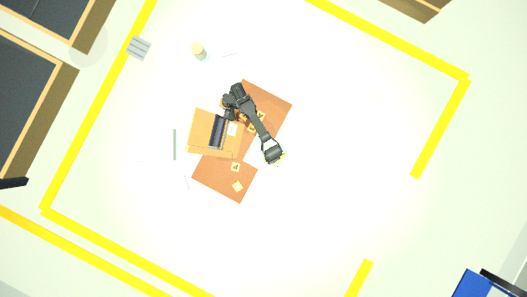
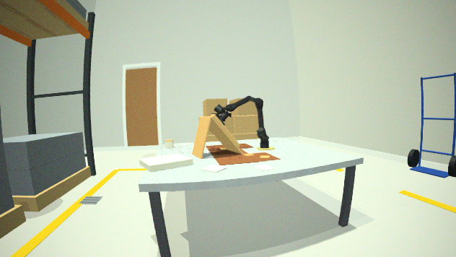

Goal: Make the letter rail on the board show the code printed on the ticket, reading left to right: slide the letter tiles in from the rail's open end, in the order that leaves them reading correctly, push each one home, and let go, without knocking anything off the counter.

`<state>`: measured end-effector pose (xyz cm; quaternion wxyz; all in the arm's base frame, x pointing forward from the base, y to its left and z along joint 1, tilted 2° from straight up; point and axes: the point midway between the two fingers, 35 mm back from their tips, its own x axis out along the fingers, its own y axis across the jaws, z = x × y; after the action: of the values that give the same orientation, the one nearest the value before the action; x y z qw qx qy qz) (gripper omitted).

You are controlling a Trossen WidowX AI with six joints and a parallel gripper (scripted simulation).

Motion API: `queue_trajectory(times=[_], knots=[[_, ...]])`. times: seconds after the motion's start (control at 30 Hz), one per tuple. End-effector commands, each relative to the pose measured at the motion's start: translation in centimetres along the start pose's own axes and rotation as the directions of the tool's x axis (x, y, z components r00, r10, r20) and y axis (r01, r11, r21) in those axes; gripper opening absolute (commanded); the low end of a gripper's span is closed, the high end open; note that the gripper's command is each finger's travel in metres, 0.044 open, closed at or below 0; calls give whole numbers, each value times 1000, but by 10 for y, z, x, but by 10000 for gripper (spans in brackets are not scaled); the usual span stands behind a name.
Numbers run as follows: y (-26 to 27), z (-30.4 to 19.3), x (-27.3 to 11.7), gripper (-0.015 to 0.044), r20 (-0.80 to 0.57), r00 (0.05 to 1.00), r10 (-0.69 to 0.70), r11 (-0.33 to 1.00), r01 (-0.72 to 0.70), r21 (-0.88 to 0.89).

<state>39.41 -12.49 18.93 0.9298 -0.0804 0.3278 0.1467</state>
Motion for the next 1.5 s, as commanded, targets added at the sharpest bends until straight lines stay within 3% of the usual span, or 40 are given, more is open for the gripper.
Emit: queue_trajectory(times=[0.0,1.47], knots=[[1,2,-2,0,4,1000,-7,1000,7,-1],[23,1,-1,0,4,1000,-6,1000,6,1]])
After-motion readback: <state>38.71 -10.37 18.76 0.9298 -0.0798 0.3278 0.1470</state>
